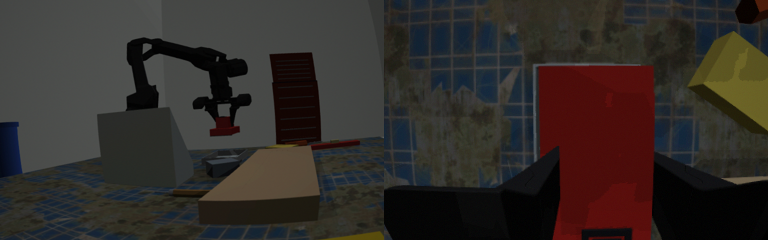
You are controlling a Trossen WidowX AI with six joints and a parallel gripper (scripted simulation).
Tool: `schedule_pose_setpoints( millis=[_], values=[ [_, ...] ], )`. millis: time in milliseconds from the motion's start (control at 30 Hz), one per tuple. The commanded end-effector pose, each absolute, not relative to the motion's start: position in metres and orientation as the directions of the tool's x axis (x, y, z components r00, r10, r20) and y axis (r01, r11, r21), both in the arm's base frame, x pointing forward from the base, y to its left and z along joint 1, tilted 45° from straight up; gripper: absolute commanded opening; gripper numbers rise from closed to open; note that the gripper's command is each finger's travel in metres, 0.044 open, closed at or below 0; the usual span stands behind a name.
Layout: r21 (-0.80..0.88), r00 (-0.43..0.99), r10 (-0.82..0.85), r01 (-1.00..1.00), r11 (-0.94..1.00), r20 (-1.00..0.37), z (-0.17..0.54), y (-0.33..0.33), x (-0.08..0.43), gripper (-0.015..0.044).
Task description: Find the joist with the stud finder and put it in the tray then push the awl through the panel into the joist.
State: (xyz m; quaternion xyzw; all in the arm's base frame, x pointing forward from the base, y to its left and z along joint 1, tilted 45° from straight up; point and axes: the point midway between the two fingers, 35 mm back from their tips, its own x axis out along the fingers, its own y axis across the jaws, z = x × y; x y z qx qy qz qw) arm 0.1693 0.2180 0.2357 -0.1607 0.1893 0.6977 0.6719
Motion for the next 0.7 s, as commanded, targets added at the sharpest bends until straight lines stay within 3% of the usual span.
schedule_pose_setpoints(
  millis=[0,667],
  values=[
    [0.048,-0.039,0.876,-0.999,-0.018,-0.481,0.232,0.221,0.171,0.0],
    [0.047,-0.039,0.875,-0.999,-0.019,-0.482,0.21,0.244,0.171,0.0]
  ],
)
